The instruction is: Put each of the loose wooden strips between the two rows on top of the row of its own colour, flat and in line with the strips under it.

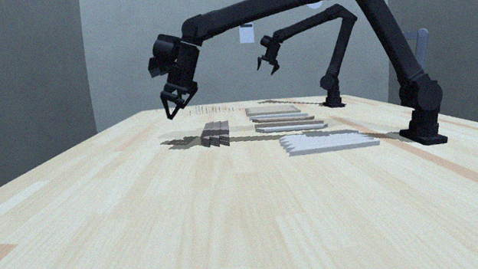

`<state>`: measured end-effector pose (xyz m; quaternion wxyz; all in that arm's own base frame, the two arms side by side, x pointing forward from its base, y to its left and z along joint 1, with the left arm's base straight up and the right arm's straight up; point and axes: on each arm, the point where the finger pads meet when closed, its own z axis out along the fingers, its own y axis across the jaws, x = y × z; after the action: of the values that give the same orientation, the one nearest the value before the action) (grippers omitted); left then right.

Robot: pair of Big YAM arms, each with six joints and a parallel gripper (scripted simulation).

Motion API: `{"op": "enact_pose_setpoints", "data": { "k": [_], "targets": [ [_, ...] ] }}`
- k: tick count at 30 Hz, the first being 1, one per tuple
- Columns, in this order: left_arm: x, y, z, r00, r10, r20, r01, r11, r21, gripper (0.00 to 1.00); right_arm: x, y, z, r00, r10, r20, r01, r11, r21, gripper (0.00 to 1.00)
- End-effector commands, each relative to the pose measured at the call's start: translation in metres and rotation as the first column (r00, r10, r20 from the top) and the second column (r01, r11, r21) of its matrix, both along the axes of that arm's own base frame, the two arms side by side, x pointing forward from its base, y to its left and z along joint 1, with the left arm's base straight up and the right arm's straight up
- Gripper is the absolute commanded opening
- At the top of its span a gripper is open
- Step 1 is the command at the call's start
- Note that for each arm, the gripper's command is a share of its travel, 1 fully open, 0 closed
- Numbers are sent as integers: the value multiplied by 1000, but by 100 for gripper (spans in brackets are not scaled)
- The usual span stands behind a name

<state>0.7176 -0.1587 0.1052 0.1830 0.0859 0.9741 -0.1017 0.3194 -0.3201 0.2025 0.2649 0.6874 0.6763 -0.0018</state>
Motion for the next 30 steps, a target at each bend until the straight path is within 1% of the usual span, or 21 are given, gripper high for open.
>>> {"op": "enact_pose_setpoints", "data": {
  "k": [1, 18, 19, 20, 22, 23, 26, 28, 30],
  "targets": [
    [5, -1, 20, 999, -2, 35, 3, 1000, -8, 100, 2, -3, 9, 1000, 1, 15, 0, 1000, -17, 100],
    [5, -1, 20, 999, -2, 35, 3, 1000, -8, 100, 2, -3, 9, 1000, 1, 15, 0, 1000, -17, 100],
    [-2, -5, 14, 1000, 2, 12, -2, 1000, -9, 89, 1, 3, 6, 1000, 24, 2, -24, 1000, -20, 100],
    [-7, -11, 20, 1000, 10, 5, -10, 1000, -17, 77, 0, 8, 6, 998, 58, -10, -58, 998, -27, 100],
    [-18, -21, 16, 999, 24, -34, -25, 999, -31, 55, 0, 18, 4, 991, 132, -29, -133, 990, -36, 100],
    [-28, -30, 13, 997, 30, -67, -33, 999, -40, 52, 1, 26, 4, 983, 182, -36, -183, 982, -40, 100],
    [-71, -72, 8, 981, 25, -193, -41, 996, -79, 52, 8, 58, 9, 931, 363, -28, -364, 930, -57, 100],
    [-84, -85, 6, 973, 19, -228, -40, 995, -88, 52, 11, 78, 11, 892, 452, -13, -452, 889, -66, 100],
    [-99, -99, 4, 963, 16, -269, -44, 994, -96, 52, 12, 88, 13, 865, 502, -10, -501, 862, -75, 100]
  ]
}}
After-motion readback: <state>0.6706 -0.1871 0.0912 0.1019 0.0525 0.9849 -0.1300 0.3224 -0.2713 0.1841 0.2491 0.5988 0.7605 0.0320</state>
